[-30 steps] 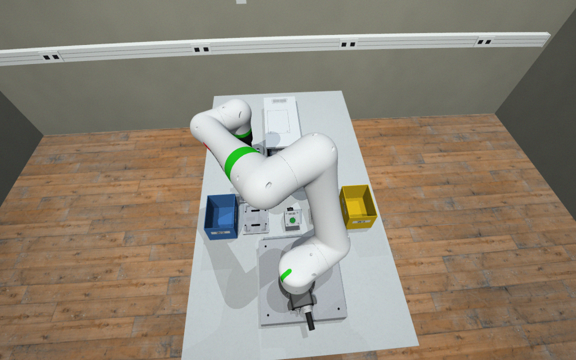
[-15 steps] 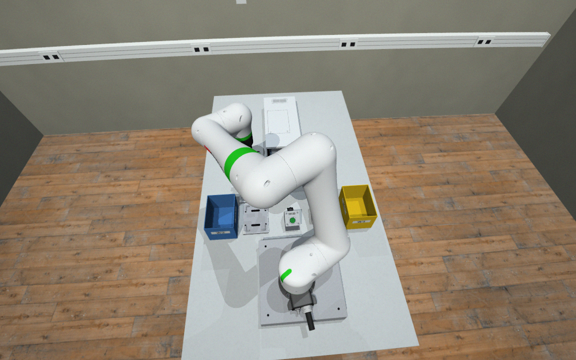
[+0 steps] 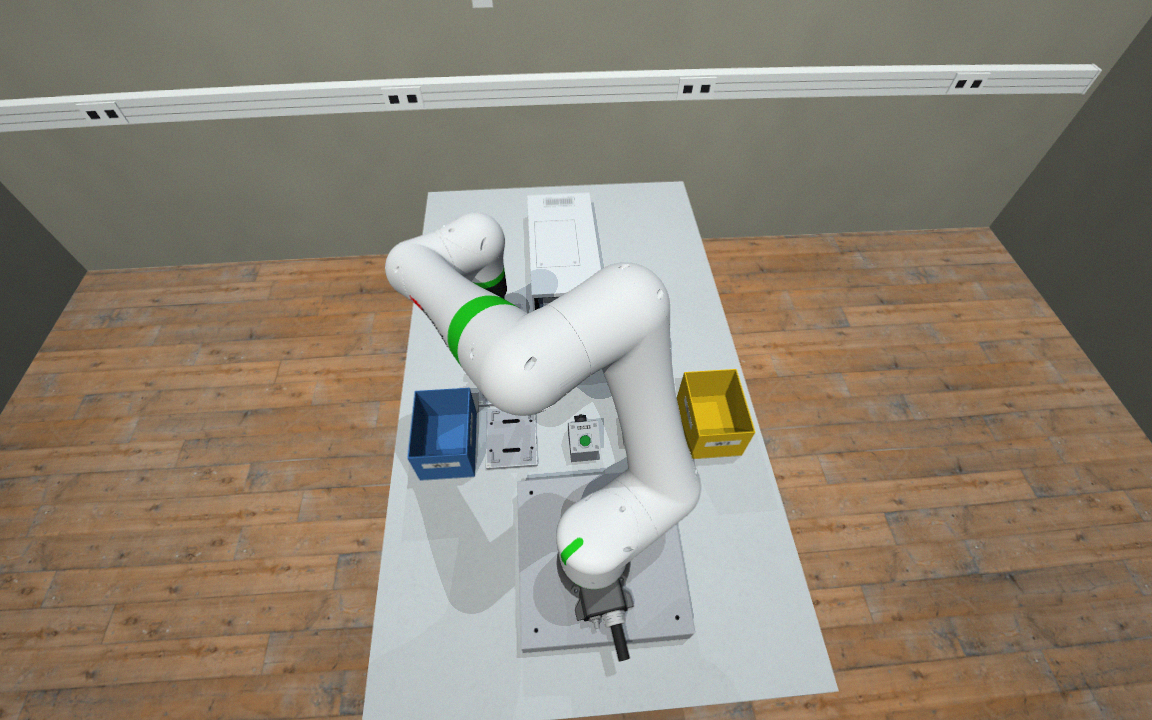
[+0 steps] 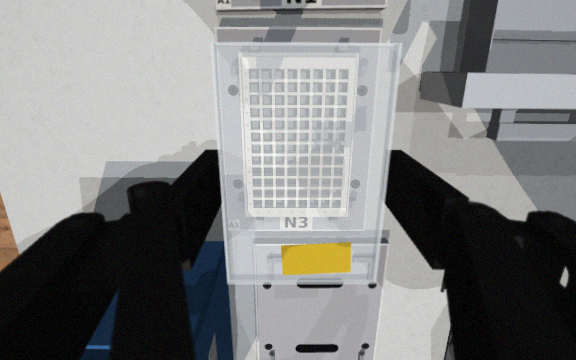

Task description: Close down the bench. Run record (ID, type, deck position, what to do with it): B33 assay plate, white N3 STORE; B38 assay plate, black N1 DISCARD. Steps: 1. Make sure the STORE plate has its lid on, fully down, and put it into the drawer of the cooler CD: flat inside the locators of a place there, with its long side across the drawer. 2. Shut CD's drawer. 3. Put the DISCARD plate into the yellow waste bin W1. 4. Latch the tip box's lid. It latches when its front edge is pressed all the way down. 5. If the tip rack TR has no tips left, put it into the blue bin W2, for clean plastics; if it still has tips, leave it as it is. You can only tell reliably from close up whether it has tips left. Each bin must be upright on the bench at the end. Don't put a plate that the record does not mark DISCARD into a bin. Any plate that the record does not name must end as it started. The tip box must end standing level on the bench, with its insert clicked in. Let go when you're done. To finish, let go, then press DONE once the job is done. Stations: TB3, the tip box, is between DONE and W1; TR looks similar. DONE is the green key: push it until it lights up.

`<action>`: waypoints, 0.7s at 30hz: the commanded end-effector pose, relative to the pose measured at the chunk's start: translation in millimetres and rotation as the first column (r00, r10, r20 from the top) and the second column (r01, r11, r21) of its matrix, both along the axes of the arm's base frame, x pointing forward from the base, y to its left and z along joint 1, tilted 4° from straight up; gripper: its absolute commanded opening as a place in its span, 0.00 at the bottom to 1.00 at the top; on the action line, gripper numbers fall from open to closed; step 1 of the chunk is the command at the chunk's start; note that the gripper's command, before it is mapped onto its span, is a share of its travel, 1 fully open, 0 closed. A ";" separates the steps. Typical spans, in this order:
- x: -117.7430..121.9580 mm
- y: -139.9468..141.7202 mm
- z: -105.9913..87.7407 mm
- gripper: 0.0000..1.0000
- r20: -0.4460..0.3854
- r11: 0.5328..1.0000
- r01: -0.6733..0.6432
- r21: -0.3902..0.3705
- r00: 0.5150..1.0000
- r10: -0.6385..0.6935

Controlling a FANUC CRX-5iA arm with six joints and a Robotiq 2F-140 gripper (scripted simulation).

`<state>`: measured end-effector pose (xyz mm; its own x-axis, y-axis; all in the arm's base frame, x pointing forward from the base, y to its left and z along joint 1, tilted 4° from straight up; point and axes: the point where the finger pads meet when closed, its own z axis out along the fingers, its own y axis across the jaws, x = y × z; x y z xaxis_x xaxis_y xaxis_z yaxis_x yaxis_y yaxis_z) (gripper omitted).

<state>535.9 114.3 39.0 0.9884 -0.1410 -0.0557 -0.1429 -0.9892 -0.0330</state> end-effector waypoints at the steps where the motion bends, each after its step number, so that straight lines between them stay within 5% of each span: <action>1: 0.4 0.3 -4.8 0.10 0.002 1.000 0.000 0.000 1.000 0.000; 21: -0.7 1.1 -26.1 0.10 0.002 1.000 0.000 0.000 1.000 0.000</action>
<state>534.5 115.3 14.5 0.9884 -0.1410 -0.0558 -0.1429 -0.9892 -0.0330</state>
